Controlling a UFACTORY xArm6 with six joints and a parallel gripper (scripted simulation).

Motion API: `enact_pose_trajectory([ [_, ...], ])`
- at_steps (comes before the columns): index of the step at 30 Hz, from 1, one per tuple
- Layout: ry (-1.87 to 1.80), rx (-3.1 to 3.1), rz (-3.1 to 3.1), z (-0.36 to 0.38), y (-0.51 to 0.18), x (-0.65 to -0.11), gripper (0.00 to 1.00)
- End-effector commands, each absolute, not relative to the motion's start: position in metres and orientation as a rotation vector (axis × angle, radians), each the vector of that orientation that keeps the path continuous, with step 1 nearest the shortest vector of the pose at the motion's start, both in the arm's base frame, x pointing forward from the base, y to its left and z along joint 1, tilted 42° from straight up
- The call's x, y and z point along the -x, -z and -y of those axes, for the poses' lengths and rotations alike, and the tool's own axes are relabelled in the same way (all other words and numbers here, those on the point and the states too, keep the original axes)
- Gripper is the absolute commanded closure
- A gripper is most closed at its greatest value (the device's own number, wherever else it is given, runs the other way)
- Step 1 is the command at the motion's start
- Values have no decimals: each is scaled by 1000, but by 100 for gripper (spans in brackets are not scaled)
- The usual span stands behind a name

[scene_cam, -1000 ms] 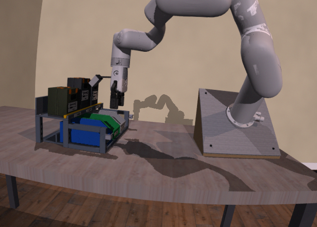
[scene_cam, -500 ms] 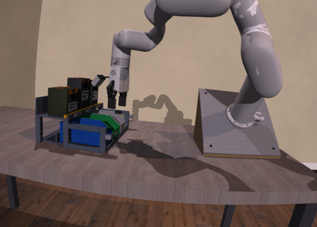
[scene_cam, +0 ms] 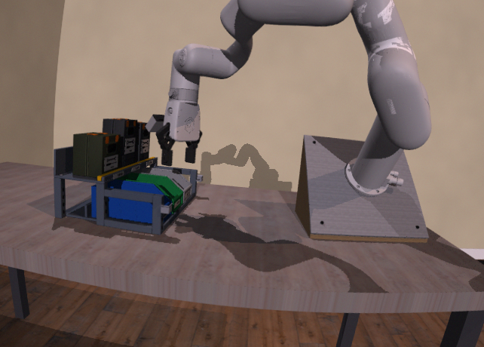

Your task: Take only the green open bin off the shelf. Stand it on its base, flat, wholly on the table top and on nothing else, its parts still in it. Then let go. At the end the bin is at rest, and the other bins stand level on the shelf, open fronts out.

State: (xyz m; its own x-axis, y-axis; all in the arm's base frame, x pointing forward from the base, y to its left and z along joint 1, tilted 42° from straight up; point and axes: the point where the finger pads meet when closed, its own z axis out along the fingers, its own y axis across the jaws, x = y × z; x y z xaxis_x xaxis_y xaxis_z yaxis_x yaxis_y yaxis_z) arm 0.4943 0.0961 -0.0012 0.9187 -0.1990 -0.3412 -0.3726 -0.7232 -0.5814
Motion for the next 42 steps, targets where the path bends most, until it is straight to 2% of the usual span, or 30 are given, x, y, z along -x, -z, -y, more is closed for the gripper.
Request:
enact_pose_trajectory([
  [1, -353, 2388, -468, -95, 0, -496, 0],
  [5, -445, 2345, -719, -95, 0, -496, 0],
  [17, -445, 2345, -719, -95, 0, -496, 0],
  [22, -556, 2259, -1029, -95, 0, -496, 0],
  [34, -556, 2259, -1029, -95, 0, -496, 0],
  [42, -663, 2139, -1333, -95, 0, -496, 0],
])
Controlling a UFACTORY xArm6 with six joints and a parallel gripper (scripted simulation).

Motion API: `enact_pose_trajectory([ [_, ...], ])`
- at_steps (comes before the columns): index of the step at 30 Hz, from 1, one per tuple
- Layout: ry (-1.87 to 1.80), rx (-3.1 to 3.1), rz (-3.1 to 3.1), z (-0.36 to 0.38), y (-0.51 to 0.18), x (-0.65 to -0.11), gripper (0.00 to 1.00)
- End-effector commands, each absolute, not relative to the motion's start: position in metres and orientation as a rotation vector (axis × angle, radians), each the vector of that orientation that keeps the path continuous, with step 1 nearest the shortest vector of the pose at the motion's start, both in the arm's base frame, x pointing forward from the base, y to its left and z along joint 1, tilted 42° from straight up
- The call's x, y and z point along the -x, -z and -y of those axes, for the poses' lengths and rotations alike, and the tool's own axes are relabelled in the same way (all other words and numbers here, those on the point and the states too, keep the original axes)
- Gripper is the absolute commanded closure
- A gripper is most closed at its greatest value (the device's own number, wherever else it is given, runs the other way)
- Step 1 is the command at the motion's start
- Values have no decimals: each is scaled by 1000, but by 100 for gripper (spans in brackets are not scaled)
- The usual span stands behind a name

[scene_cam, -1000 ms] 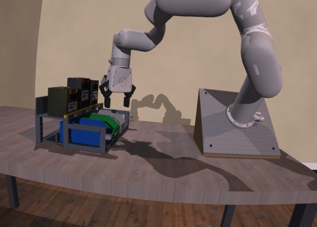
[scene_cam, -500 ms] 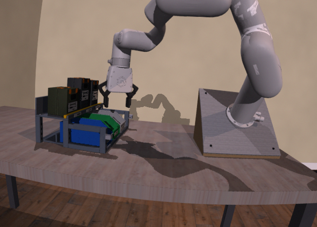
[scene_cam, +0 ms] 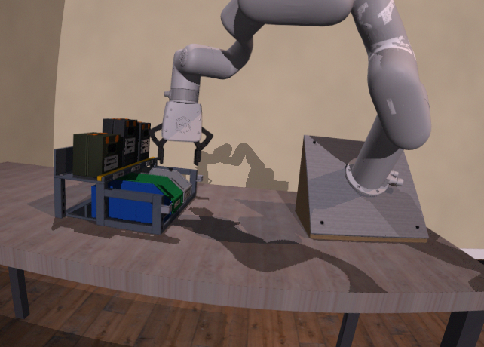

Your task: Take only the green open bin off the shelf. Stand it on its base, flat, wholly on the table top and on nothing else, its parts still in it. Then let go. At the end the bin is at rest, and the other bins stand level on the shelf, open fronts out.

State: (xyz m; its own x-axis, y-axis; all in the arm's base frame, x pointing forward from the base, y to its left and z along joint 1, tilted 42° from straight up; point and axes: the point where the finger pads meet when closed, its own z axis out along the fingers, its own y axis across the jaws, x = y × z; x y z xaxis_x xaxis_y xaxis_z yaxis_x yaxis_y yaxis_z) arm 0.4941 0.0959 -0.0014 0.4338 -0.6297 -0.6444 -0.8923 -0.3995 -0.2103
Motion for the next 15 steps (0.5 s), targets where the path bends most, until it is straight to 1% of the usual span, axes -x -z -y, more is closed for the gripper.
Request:
enact_pose_trajectory([
  [1, -663, 2139, -1333, -95, 0, -496, 0],
  [9, -663, 2139, -1333, -95, 0, -496, 0],
  [15, -763, 1983, -1627, -95, 0, -496, 0],
])
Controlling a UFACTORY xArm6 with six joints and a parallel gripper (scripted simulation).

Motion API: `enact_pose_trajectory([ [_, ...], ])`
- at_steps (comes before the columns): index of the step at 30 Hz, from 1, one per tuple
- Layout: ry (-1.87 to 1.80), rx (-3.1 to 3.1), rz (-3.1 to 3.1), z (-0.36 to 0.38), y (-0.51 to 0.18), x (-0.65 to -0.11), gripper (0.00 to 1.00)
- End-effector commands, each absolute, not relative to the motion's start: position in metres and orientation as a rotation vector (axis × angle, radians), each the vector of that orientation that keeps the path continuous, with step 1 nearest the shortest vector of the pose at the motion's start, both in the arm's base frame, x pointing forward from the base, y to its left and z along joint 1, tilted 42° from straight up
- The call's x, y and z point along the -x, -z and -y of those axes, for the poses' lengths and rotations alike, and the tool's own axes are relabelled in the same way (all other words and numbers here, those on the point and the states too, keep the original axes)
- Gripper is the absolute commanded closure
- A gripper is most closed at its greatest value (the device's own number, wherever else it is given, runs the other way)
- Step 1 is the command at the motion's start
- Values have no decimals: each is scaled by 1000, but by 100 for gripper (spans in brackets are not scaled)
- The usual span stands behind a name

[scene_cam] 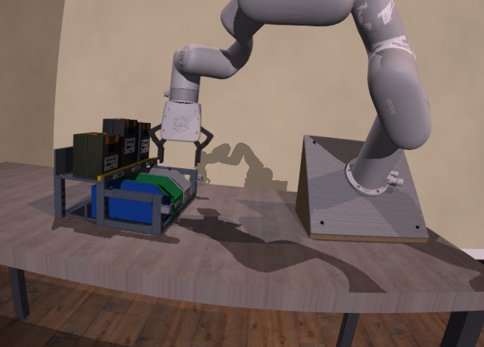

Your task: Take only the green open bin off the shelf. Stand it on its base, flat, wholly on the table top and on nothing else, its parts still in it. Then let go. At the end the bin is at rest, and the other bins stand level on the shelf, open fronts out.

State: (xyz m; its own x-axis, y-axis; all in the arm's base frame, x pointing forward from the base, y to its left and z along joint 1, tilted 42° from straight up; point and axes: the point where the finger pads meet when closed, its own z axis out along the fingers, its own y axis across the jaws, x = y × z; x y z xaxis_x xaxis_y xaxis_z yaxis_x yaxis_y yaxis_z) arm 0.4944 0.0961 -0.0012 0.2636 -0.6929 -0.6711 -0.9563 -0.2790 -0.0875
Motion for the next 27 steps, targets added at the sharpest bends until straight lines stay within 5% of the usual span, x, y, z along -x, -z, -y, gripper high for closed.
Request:
enact_pose_trajectory([
  [1, -763, 1983, -1627, -95, 0, -496, 0],
  [27, -788, 1937, -1700, -95, 0, -496, 0],
])
